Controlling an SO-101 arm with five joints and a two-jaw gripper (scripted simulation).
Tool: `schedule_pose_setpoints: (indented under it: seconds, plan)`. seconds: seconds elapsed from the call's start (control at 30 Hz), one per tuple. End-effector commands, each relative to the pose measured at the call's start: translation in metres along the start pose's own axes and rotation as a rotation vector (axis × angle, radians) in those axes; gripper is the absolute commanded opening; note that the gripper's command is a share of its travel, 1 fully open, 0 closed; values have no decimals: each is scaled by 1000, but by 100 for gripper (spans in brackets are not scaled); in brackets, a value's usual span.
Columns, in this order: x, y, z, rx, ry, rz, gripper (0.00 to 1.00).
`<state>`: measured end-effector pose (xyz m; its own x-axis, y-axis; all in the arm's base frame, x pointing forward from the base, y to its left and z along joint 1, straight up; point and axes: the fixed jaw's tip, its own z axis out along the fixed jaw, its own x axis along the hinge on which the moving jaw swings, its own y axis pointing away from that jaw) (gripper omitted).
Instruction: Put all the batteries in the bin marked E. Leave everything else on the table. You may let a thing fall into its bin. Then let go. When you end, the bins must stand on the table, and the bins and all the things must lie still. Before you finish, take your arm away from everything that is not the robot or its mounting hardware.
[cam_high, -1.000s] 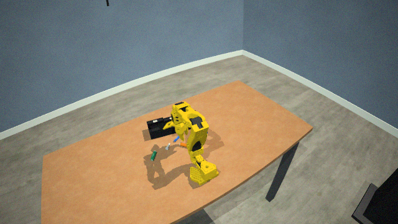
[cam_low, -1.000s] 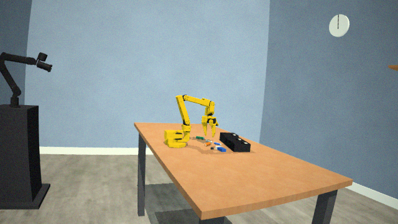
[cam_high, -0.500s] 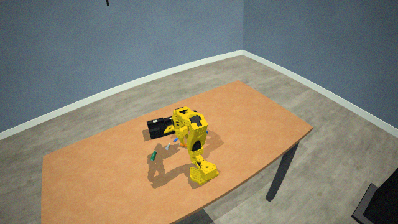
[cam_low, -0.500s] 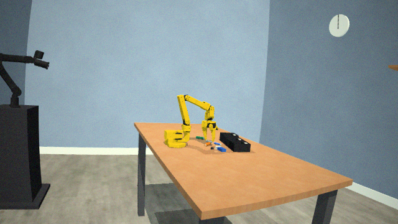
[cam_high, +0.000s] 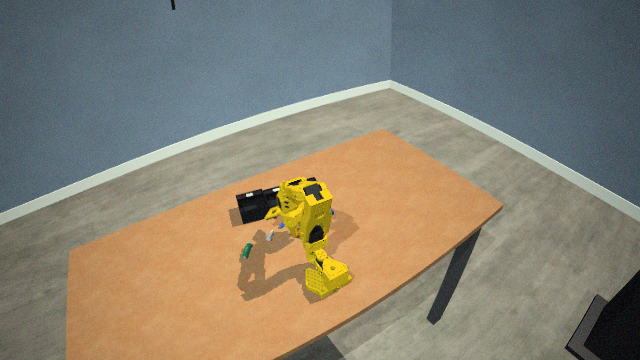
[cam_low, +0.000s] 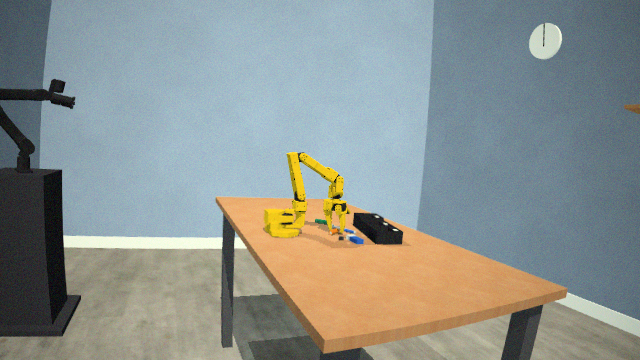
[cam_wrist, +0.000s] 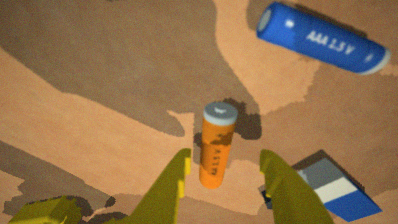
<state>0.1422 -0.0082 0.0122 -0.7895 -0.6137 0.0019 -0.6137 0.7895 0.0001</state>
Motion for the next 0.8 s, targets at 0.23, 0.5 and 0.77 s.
schedule_pose_setpoints:
  seconds: [0.23,0.5,0.77]
  plan:
    - [-2,-3,4,10,-12,-2,21]
    - [-2,-3,4,10,-12,-2,21]
    - [-2,-3,4,10,-12,-2,21]
